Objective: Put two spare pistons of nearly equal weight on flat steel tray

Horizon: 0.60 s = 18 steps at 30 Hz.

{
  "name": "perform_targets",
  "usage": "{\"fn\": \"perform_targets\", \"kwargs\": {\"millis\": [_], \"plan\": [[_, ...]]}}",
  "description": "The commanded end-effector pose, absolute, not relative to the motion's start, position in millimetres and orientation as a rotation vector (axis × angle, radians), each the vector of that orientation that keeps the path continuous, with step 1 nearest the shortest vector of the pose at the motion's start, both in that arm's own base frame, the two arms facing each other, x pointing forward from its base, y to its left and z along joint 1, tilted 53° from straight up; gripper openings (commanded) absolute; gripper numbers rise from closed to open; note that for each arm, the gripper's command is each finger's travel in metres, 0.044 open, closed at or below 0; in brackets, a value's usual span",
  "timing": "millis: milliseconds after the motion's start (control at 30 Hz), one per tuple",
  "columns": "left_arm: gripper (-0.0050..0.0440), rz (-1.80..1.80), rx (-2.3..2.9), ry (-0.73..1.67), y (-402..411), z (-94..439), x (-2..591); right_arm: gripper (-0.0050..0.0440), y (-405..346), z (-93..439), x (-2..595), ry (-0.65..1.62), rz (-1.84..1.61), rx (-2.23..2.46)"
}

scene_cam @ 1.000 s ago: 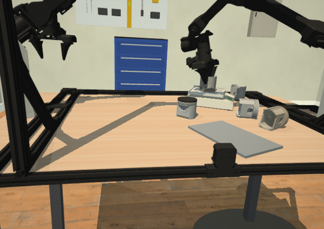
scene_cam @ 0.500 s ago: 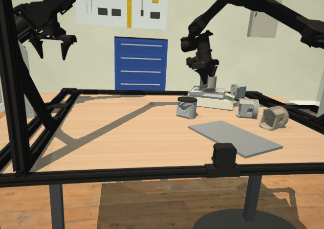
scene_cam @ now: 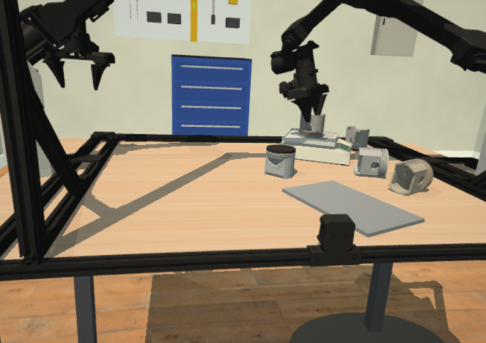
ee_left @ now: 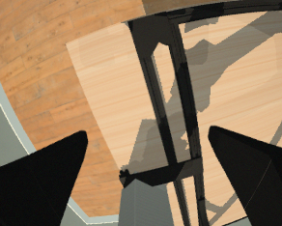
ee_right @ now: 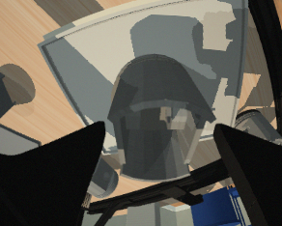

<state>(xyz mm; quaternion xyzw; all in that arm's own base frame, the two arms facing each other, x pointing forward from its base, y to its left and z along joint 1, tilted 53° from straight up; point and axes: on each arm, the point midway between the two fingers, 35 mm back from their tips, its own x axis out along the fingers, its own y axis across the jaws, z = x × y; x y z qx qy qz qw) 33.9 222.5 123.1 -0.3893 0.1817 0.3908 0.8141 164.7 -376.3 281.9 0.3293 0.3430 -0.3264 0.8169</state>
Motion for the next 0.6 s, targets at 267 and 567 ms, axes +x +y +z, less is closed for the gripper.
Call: {"fn": "perform_targets", "kwargs": {"millis": [267, 567], "plan": [[0.044, 0.832, -0.83, 0.386, 222, 123, 34, 0.0378, -371, 298, 155, 0.726, -0.693, 0.693], [0.044, 0.832, -0.83, 0.386, 222, 123, 34, 0.0378, -366, 308, 148, 0.726, -0.693, 0.693]]}}
